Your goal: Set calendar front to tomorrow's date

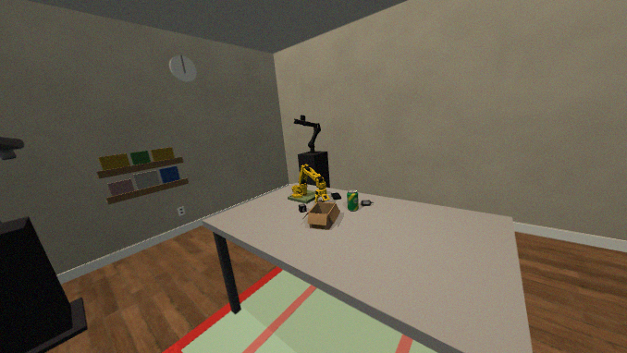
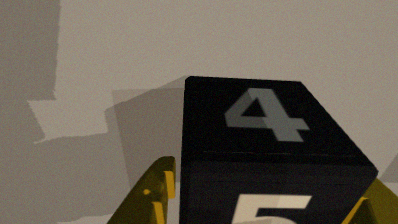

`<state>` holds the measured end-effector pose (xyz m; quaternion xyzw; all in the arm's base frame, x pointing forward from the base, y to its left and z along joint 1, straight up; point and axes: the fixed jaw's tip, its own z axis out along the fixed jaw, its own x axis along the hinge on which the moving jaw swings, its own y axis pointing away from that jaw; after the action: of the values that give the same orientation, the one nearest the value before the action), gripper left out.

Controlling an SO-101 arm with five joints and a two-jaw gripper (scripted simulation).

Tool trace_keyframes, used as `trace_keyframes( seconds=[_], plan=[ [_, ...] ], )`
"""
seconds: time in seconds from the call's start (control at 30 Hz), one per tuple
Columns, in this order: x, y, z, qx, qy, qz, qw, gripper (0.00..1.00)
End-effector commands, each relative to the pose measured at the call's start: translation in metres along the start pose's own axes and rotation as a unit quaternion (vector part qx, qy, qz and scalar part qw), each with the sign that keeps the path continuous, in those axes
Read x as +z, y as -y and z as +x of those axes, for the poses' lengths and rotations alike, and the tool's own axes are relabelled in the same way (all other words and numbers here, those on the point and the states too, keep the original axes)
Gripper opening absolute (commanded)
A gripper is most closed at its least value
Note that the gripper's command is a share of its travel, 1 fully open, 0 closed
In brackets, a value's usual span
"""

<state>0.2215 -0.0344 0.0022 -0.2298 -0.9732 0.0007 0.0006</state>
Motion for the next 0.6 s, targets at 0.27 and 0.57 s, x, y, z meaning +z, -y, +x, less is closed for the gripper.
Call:
trace_keyframes(
  seconds=[0.27,0.57],
  plan=[
    [0.0041,0.0039,0.0031,0.0,-0.009,0.002,1.0,0.27],
    [0.0041,0.0041,0.0031,0.0,-0.009,0.002,1.0,0.27]
  ],
)
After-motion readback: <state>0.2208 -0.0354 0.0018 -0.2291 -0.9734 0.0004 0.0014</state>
